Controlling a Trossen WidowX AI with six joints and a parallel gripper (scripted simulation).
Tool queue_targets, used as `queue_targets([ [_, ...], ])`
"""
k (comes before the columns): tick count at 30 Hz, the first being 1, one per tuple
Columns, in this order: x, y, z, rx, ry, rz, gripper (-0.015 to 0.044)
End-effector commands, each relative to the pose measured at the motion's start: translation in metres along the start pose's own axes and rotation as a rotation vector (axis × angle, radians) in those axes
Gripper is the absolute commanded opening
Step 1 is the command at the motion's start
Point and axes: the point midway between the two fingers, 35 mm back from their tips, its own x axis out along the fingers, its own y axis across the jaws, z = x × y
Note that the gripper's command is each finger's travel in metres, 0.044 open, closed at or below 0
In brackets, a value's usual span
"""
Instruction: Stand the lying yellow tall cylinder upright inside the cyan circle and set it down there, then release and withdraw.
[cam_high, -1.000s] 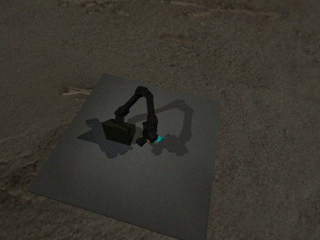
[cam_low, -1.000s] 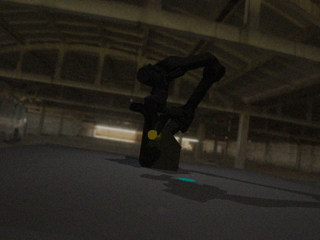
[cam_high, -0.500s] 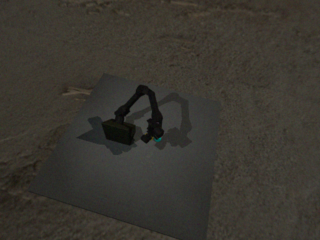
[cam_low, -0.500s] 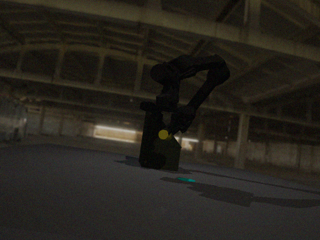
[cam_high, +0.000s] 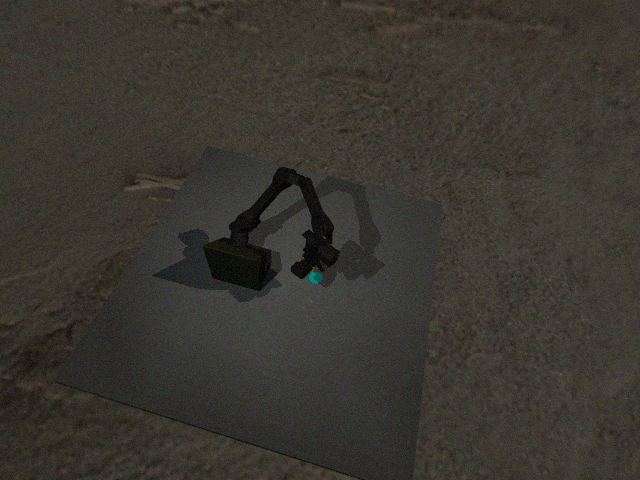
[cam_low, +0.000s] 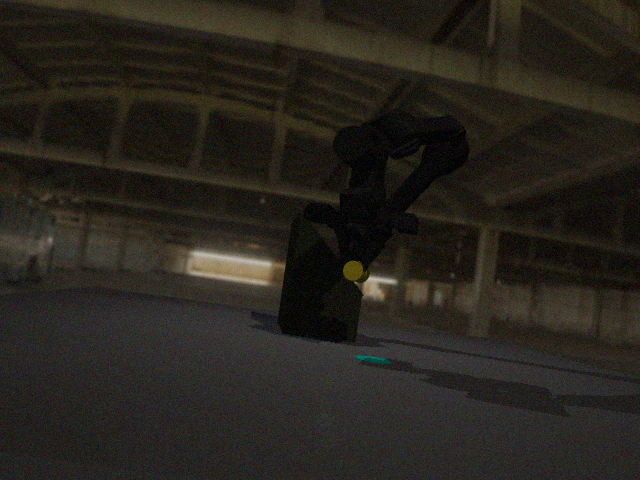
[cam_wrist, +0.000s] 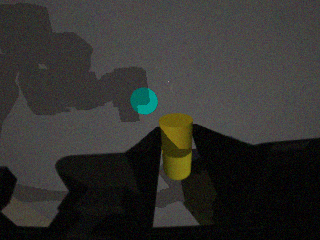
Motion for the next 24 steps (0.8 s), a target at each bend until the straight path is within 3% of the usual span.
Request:
queue_targets([
  [1,-0.003,0.016,0.001,-0.009,-0.006,0.004,0.0105],
  [12,-0.004,0.05,-0.001,-0.018,0.001,0.014,0.0105],
  [24,0.005,0.045,0.001,-0.032,-0.022,-0.032,0.0105],
])
